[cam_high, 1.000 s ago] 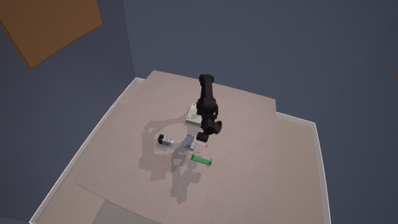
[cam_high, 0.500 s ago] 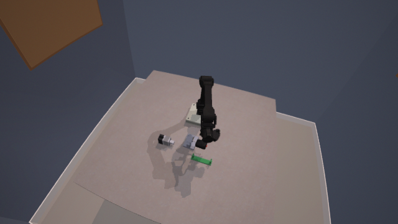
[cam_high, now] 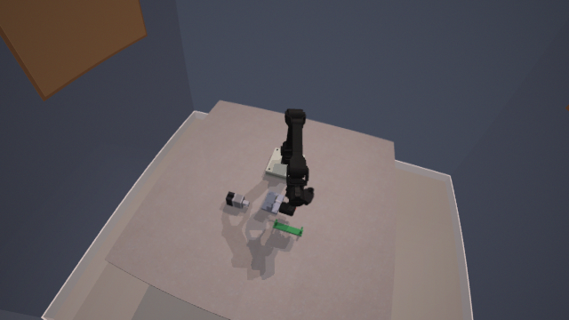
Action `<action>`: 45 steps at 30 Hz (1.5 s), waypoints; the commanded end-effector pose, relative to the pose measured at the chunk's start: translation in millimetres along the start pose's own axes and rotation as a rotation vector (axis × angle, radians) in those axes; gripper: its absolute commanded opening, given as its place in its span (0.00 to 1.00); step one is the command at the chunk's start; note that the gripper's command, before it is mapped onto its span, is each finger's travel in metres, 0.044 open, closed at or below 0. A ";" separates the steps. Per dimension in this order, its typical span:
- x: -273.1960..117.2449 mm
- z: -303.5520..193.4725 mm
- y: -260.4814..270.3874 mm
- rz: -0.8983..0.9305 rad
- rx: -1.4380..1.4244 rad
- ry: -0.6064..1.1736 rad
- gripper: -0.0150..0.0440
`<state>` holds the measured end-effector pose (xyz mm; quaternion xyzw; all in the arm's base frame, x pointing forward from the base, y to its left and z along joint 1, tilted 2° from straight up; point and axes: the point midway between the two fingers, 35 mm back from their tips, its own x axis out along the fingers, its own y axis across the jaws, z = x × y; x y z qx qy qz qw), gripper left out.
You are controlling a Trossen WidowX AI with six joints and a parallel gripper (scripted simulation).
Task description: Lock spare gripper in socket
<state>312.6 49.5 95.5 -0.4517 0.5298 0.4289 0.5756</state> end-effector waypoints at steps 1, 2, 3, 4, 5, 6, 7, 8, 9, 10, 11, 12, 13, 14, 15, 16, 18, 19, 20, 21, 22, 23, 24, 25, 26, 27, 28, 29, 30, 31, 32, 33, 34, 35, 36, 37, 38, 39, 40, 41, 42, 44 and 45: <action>9.8 -1.1 0.6 0.009 -0.004 0.009 0.76; 11.5 -1.1 0.6 0.009 -0.004 0.009 0.76; 13.1 -1.1 0.7 0.009 -0.004 0.009 0.76; 14.7 -1.1 0.7 0.009 -0.004 0.009 0.76; 16.4 -1.1 0.8 0.009 -0.004 0.009 0.76; 18.0 -1.1 0.9 0.009 -0.004 0.009 0.76; 19.6 -1.2 1.0 0.009 -0.004 0.009 0.76; 21.3 -1.2 1.1 0.009 -0.004 0.009 0.76; 22.9 -1.2 1.2 0.009 -0.004 0.009 0.76; 24.5 -1.2 1.3 0.009 -0.004 0.009 0.76; 26.1 -1.3 1.4 0.009 -0.004 0.009 0.76; 27.8 -1.3 1.5 0.009 -0.004 0.009 0.76; 29.4 -1.3 1.7 0.009 -0.004 0.009 0.76; 31.0 -1.4 1.8 0.009 -0.004 0.009 0.76; 32.6 -1.4 2.0 0.009 -0.004 0.009 0.76; 34.2 -1.5 2.2 0.009 -0.004 0.009 0.76; 37.4 -1.6 2.5 0.009 -0.004 0.009 0.76; 39.0 -1.6 2.7 0.009 -0.004 0.009 0.76; 40.6 -1.7 2.9 0.009 -0.004 0.009 0.76; 41.9 -1.7 3.1 0.009 -0.004 0.009 0.76; 42.7 -1.8 3.2 0.009 -0.004 0.009 0.76; 42.9 -1.8 3.3 0.009 -0.004 0.009 0.76; 42.9 -1.8 3.3 0.009 -0.004 0.009 0.76; 42.9 -1.8 3.3 0.009 -0.004 0.009 0.76; 42.9 -1.8 3.3 0.009 -0.004 0.009 0.76; 42.9 -1.8 3.3 0.009 -0.004 0.009 0.76; 42.9 -1.8 3.3 0.009 -0.004 0.009 0.76; 42.9 -1.8 3.3 0.009 -0.004 0.009 0.76; 42.9 -1.8 3.3 0.009 -0.004 0.009 0.76; 42.9 -1.8 3.3 0.009 -0.004 0.009 0.76; 42.9 -1.8 3.3 0.009 -0.004 0.009 0.72; 42.9 -1.8 3.3 0.009 -0.004 0.009 0.67; 42.9 -1.8 3.3 0.009 -0.004 0.009 0.63; 42.9 -1.8 3.3 0.009 -0.004 0.009 0.58; 42.9 -1.8 3.3 0.009 -0.004 0.009 0.54; 42.9 -1.8 3.3 0.009 -0.004 0.009 0.50; 42.9 -1.8 3.3 0.009 -0.004 0.009 0.45; 42.9 -1.8 3.3 0.009 -0.004 0.009 0.41; 42.9 -1.8 3.3 0.009 -0.004 0.009 0.36; 42.9 -1.8 3.3 0.009 -0.004 0.009 0.32; 42.9 -1.8 3.3 0.009 -0.004 0.009 0.27; 42.9 -1.8 3.3 0.009 -0.004 0.009 0.25; 42.9 -1.8 3.3 0.009 -0.004 0.009 0.25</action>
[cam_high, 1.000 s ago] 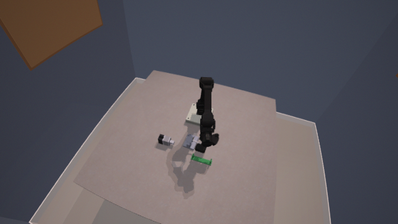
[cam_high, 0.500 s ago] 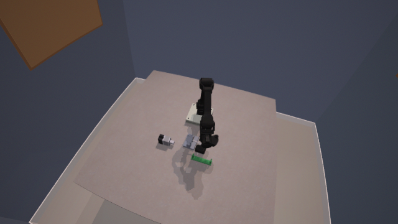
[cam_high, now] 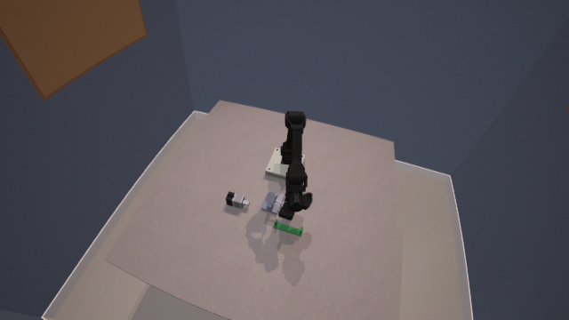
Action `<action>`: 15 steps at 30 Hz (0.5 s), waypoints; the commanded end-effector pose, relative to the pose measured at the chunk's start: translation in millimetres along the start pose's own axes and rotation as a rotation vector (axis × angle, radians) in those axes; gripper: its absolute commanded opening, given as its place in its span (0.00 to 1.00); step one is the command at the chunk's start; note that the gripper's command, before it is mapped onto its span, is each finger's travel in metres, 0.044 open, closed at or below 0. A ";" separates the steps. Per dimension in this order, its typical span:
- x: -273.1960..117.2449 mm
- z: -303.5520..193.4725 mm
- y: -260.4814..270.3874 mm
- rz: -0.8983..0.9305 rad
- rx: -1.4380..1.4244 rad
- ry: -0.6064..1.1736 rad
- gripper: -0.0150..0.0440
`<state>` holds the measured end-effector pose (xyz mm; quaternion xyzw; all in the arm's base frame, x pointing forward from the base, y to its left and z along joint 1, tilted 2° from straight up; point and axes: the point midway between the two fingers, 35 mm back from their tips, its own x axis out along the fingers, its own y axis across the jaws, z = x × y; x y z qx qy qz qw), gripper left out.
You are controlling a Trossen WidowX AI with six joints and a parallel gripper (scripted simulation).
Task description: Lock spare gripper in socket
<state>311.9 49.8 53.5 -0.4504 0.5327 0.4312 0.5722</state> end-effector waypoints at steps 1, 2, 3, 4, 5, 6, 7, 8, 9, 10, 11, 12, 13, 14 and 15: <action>1.0 -0.7 -0.3 -0.001 -0.003 0.006 0.25; 1.0 -0.6 -0.2 -0.001 -0.003 0.006 0.25; 1.0 -0.6 -0.2 -0.001 -0.003 0.006 0.25; 1.0 -0.6 -0.2 -0.001 -0.003 0.006 0.25; 1.0 -0.6 -0.2 -0.001 -0.003 0.006 0.25; 1.0 -0.6 -0.2 -0.001 -0.003 0.006 0.25; 0.8 -0.6 -0.2 0.000 -0.003 0.003 0.25; 0.4 -0.3 -0.1 0.001 -0.002 -0.005 0.25; -0.2 0.0 -0.1 0.002 -0.002 -0.015 0.25; -1.0 0.5 -0.1 0.003 -0.002 -0.029 0.25; -1.9 0.9 0.0 0.004 -0.001 -0.044 0.25; -2.9 1.4 0.0 0.005 -0.001 -0.059 0.25; -3.9 1.9 0.0 0.006 -0.001 -0.074 0.25; -4.9 2.4 0.0 0.007 0.000 -0.089 0.25; -5.9 2.8 0.0 0.007 0.000 -0.104 0.25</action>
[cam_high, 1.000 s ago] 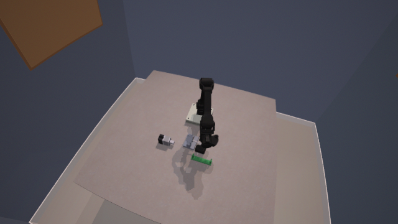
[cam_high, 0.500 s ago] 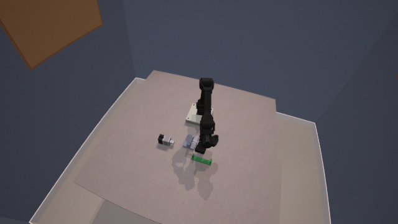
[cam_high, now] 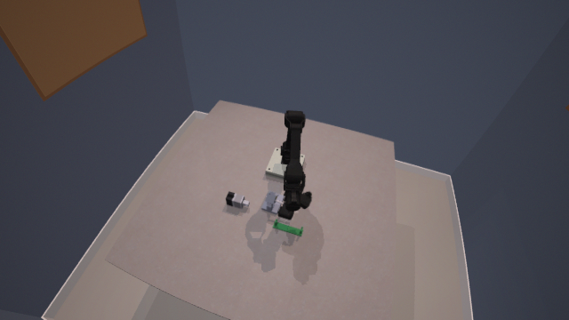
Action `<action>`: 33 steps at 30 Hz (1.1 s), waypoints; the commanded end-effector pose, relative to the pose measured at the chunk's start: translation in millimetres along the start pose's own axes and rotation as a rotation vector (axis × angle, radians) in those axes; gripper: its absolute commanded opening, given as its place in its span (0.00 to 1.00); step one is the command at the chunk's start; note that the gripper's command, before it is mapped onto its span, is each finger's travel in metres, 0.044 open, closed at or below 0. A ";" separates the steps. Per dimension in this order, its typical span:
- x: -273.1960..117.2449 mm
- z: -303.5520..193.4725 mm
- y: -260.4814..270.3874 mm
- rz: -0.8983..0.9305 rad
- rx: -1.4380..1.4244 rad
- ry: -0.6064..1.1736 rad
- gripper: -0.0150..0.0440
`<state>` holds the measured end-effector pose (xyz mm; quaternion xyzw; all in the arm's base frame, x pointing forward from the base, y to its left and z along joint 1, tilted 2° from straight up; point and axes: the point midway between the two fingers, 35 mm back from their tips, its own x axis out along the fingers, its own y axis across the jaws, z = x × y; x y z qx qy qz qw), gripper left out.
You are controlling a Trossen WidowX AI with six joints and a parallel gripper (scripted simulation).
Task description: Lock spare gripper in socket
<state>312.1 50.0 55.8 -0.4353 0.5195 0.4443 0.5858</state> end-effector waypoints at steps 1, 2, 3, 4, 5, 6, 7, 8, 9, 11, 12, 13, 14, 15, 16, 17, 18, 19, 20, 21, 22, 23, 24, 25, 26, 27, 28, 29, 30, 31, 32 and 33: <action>-4.5 3.3 0.3 0.000 -0.005 -0.065 0.25; -5.6 3.9 0.3 0.000 -0.005 -0.080 0.25; -6.7 4.4 0.3 0.001 -0.005 -0.095 0.25; -7.1 5.2 0.4 0.002 -0.005 -0.108 0.25; -7.4 6.0 0.4 0.004 -0.005 -0.121 0.25; -7.6 6.6 0.4 0.005 -0.005 -0.130 0.25; -7.8 6.9 0.4 0.006 -0.005 -0.136 0.25; -7.9 7.7 0.5 0.006 -0.005 -0.140 0.25; -8.1 8.6 0.6 0.007 -0.005 -0.144 0.25; -8.2 9.4 0.6 0.007 -0.006 -0.147 0.25; -8.4 9.7 0.6 0.007 -0.006 -0.149 0.25; -8.7 10.3 0.6 0.007 -0.006 -0.151 0.25; -9.0 11.0 0.6 0.007 -0.006 -0.154 0.25; -9.3 11.6 0.5 0.007 -0.006 -0.156 0.25; -9.5 12.0 0.5 0.007 -0.006 -0.157 0.25; -10.0 12.8 0.5 0.007 -0.005 -0.159 0.25; -10.5 13.6 0.5 0.007 -0.005 -0.160 0.25; -10.8 14.2 0.4 0.007 -0.004 -0.161 0.25; -11.2 14.7 0.4 0.007 -0.004 -0.161 0.25; -11.7 15.5 0.3 0.007 -0.004 -0.162 0.25; -12.3 16.4 0.3 0.007 -0.004 -0.162 0.25; -12.7 17.0 0.2 0.007 -0.003 -0.163 0.25; -12.9 17.7 0.2 0.008 -0.003 -0.163 0.25; -13.2 18.8 0.1 0.008 -0.004 -0.163 0.25; -13.4 19.6 0.0 0.008 -0.004 -0.163 0.25; -13.5 19.8 0.0 0.008 -0.004 -0.163 0.25; -13.4 20.2 0.0 0.008 -0.004 -0.163 0.25; -13.2 20.9 0.1 0.008 -0.004 -0.163 0.25; -13.1 21.7 0.1 0.008 -0.004 -0.162 0.25; -12.9 22.3 0.2 0.008 -0.004 -0.162 0.25; -12.8 23.1 0.3 0.007 -0.004 -0.162 0.25; -12.7 24.2 0.5 0.006 -0.004 -0.162 0.25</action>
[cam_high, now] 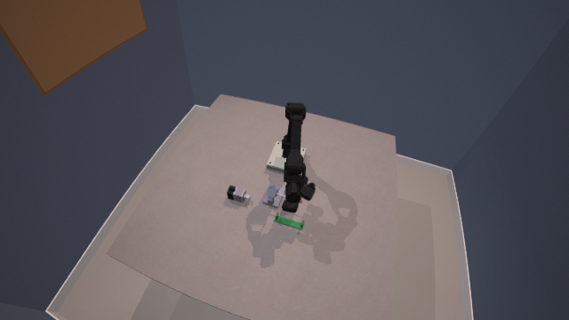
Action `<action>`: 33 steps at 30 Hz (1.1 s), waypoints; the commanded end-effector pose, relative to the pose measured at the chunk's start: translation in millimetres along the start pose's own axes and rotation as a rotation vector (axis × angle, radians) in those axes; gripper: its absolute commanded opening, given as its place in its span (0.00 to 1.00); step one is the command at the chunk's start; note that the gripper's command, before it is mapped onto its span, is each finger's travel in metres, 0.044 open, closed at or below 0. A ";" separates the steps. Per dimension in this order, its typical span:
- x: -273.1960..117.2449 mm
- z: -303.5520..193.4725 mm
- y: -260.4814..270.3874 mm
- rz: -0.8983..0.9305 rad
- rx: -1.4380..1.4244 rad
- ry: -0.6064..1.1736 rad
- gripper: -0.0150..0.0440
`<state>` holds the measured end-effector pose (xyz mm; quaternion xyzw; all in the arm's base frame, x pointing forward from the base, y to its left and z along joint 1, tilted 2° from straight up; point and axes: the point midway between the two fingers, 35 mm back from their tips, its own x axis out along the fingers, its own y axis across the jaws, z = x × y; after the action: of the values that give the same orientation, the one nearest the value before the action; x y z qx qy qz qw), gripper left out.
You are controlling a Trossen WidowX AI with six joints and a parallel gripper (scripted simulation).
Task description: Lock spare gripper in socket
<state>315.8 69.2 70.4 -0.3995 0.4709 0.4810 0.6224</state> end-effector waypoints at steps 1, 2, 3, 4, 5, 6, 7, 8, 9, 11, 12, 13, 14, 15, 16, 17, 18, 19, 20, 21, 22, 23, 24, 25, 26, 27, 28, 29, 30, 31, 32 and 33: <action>1.1 4.1 0.5 0.000 0.003 -0.003 0.25; 1.1 4.4 0.6 0.000 0.003 -0.003 0.25; 1.3 4.8 0.5 0.000 0.003 -0.002 0.25; 1.7 5.6 0.4 0.000 0.003 -0.002 0.25; 2.0 6.5 0.3 0.000 0.003 -0.002 0.25; 2.3 7.2 0.2 0.000 0.003 -0.002 0.25; 2.4 7.8 0.1 0.000 0.003 -0.002 0.25; 2.6 8.8 0.0 -0.001 0.003 -0.001 0.25; 2.7 9.7 -0.1 -0.001 0.002 -0.001 0.25; 2.9 10.9 -0.1 -0.001 0.002 -0.001 0.25; 3.1 11.9 -0.1 -0.001 0.002 -0.001 0.25; 3.4 12.9 -0.1 -0.001 0.002 0.000 0.25; 3.5 13.5 0.0 -0.001 0.002 0.000 0.25; 3.7 14.2 0.0 -0.001 0.002 0.000 0.25; 3.9 15.2 0.0 -0.001 0.002 0.000 0.25; 4.2 16.2 0.0 -0.001 0.002 0.000 0.25; 4.3 16.9 0.0 -0.001 0.002 0.001 0.25; 4.5 17.5 0.0 -0.001 0.002 0.001 0.25; 4.7 18.6 -0.1 -0.001 0.002 0.001 0.25; 4.9 19.7 -0.1 -0.001 0.002 0.001 0.25; 5.1 20.4 -0.1 -0.001 0.002 0.001 0.25; 5.2 21.1 -0.1 -0.001 0.002 0.001 0.25; 5.5 22.1 -0.2 -0.001 0.002 0.002 0.25; 5.7 23.1 -0.2 -0.001 0.002 0.002 0.25; 5.8 23.8 -0.2 -0.001 0.002 0.002 0.25; 5.9 24.4 -0.2 -0.001 0.002 0.002 0.25; 6.2 25.5 -0.2 -0.001 0.002 0.002 0.25; 6.4 26.5 -0.2 -0.001 0.002 0.003 0.25; 6.6 27.2 -0.2 -0.001 0.002 0.003 0.25; 6.6 27.9 -0.2 -0.001 0.002 0.003 0.25; 6.6 28.9 -0.2 -0.001 0.002 0.003 0.25; 6.6 30.0 -0.2 -0.001 0.002 0.003 0.25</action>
<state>321.0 96.7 71.7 -0.3994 0.4695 0.4821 0.6226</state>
